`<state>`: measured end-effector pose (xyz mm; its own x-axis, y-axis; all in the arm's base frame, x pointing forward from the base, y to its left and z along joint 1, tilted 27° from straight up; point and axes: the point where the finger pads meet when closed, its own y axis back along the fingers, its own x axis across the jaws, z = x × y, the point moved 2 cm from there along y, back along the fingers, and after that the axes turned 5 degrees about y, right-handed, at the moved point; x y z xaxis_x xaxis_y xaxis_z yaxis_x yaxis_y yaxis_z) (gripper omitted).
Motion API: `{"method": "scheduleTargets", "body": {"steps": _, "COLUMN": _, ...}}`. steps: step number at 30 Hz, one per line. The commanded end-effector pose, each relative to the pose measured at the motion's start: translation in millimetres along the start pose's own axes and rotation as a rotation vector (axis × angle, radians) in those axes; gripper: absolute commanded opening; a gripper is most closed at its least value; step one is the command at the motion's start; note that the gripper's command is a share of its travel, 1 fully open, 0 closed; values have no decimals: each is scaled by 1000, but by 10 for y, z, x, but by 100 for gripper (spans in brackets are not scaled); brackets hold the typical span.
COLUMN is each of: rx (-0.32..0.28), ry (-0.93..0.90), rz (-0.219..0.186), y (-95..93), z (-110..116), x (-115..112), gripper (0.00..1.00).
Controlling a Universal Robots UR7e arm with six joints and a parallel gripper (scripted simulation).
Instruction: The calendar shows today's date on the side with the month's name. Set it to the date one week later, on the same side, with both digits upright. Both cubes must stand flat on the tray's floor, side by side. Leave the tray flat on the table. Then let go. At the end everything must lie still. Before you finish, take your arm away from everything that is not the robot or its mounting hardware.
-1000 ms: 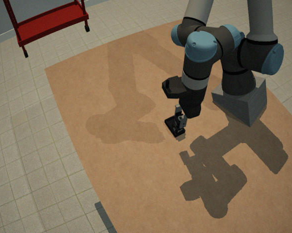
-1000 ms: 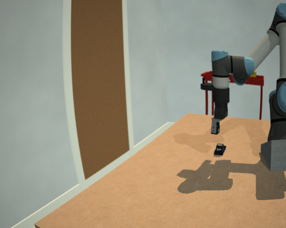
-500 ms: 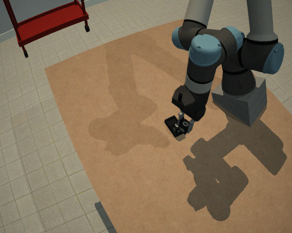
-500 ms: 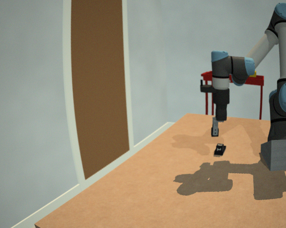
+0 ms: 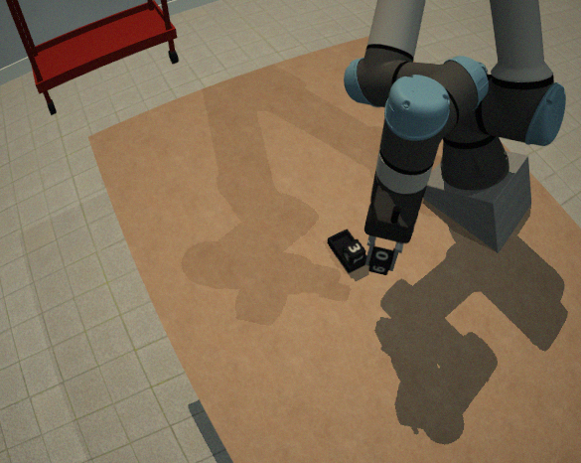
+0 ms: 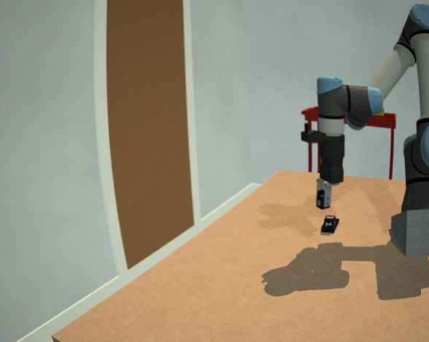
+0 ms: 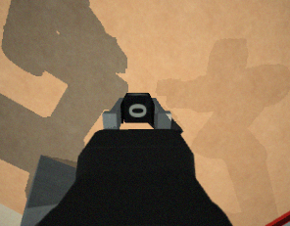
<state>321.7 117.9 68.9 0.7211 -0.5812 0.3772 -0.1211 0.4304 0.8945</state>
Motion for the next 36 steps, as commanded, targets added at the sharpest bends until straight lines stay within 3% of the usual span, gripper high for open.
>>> {"method": "scheduleTargets", "body": {"steps": 1, "rx": 1, "ry": 95, "rz": 1, "y": 0, "z": -21, "x": -45, "gripper": 60}}
{"method": "scheduleTargets", "body": {"steps": 14, "rx": 0, "ry": 305, "rz": 2, "y": -9, "z": -53, "x": -150, "gripper": 60}}
{"method": "scheduleTargets", "body": {"steps": 36, "rx": 0, "ry": 333, "rz": 2, "y": -10, "z": -56, "x": -164, "gripper": 60}}
